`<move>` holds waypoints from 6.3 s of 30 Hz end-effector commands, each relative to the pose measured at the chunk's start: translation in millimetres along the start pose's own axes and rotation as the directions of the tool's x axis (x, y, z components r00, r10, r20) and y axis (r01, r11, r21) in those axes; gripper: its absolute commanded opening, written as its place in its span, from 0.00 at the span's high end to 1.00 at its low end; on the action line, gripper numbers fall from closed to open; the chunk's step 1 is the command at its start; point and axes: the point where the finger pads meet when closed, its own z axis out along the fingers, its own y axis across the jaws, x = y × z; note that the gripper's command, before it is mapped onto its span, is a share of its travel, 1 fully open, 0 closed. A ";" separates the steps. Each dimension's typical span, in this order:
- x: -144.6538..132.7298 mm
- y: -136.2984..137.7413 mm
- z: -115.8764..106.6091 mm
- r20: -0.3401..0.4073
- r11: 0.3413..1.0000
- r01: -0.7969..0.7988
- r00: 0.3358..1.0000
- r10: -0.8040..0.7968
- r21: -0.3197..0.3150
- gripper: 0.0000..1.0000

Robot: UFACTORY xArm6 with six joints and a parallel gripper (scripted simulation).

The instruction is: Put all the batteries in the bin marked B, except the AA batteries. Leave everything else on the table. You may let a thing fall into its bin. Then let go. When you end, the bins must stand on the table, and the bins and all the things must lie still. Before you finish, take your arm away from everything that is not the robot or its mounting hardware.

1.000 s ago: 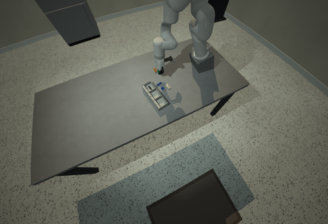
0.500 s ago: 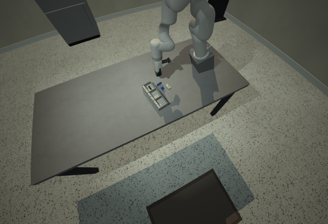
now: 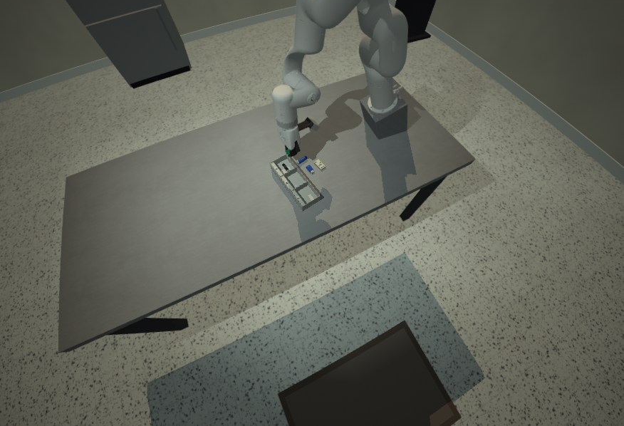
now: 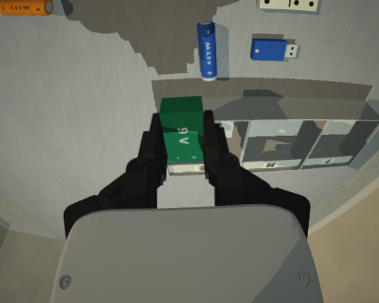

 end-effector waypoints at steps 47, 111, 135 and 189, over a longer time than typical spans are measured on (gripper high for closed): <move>-49.7 17.4 0.9 -0.004 0.017 1.000 0.017 -1.000 -0.004 1.00; -49.8 16.7 34.4 -0.004 0.017 1.000 0.017 -1.000 -0.004 0.67; -49.9 16.8 7.7 -0.004 0.017 1.000 0.017 -1.000 -0.004 0.67; -50.8 17.3 -137.4 -0.004 0.017 1.000 0.017 -1.000 -0.003 0.00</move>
